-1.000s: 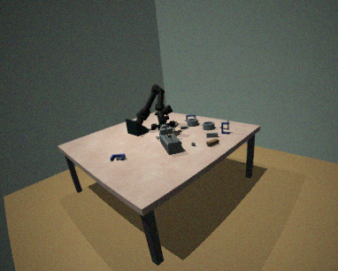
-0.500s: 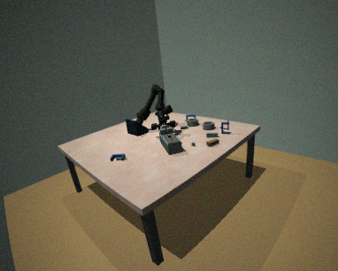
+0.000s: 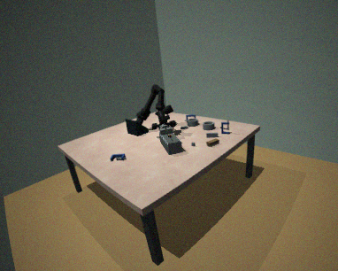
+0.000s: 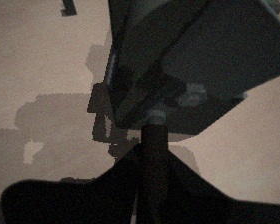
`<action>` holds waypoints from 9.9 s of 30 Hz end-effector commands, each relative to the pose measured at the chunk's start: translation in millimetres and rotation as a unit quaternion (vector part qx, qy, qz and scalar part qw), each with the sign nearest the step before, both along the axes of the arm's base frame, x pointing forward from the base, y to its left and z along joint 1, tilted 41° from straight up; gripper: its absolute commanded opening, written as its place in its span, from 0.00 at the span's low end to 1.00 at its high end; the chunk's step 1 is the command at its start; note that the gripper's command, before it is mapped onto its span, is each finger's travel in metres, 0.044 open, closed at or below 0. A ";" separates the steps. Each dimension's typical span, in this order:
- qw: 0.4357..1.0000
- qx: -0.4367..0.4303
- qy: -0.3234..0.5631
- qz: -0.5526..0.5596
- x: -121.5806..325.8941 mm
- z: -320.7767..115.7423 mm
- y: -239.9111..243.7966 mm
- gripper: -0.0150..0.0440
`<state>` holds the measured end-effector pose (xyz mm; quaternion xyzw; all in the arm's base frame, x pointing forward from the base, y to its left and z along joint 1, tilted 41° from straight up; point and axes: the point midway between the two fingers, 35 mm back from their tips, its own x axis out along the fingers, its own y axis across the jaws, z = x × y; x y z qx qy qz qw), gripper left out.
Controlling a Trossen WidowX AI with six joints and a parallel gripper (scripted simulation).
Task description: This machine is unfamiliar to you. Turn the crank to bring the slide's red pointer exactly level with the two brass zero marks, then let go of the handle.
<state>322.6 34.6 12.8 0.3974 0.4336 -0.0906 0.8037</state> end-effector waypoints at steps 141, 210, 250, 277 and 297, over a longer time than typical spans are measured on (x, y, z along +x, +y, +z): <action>1.000 0.002 -0.010 0.004 -15.2 22.2 -55.1 0.25; 1.000 0.002 -0.010 0.004 -18.9 9.8 -56.1 0.25; 1.000 0.003 -0.010 0.004 -20.8 -15.2 -40.7 0.25; 1.000 0.004 -0.010 0.004 -9.2 -18.0 -9.1 0.25; 1.000 0.004 -0.010 0.004 -4.0 -12.5 -2.0 0.25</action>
